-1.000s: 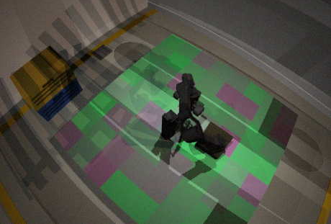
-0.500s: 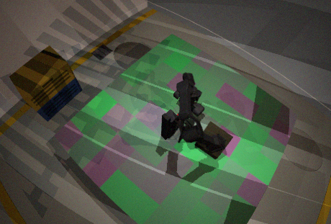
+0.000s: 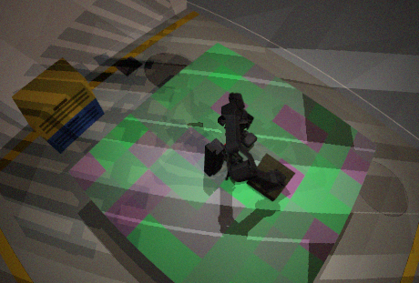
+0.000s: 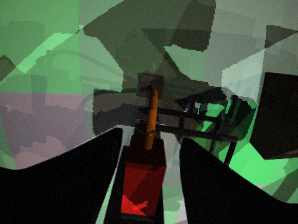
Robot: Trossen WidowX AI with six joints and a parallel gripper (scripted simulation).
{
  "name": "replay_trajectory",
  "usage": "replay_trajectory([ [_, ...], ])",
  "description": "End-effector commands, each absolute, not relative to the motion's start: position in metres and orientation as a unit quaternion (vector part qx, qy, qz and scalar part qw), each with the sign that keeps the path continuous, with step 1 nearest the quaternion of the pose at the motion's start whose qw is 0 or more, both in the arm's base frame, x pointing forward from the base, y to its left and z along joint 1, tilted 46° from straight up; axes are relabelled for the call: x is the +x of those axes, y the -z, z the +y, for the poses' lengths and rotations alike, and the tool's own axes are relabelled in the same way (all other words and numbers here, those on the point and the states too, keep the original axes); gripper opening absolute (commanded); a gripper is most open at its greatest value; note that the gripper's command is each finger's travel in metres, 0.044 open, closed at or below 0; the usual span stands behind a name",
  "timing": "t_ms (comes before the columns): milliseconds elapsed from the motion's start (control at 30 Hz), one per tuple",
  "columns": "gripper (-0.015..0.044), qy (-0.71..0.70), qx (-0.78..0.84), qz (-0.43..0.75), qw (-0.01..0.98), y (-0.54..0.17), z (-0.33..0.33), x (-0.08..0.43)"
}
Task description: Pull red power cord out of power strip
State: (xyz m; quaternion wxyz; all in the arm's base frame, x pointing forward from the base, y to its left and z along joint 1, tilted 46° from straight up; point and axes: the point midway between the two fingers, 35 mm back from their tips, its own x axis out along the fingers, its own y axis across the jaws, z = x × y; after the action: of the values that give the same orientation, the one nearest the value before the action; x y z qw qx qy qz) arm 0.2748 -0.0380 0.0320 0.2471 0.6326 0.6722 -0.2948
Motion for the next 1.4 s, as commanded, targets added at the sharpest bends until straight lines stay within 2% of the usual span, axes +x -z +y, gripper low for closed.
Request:
replay_trajectory([
  [0, 0.016, 0.293, 0.635, 0.669, 0.25, -0.04, -0.034, 0.276],
  [967, 0.016, 0.293, 0.635, 0.67, 0.249, -0.047, -0.009, 0.275],
  [1100, 0.0055, 0.293, 0.633, 0.671, 0.25, -0.047, -0.011, 0.276],
  [1367, 0.0002, 0.293, 0.633, 0.671, 0.25, -0.047, -0.011, 0.276],
])
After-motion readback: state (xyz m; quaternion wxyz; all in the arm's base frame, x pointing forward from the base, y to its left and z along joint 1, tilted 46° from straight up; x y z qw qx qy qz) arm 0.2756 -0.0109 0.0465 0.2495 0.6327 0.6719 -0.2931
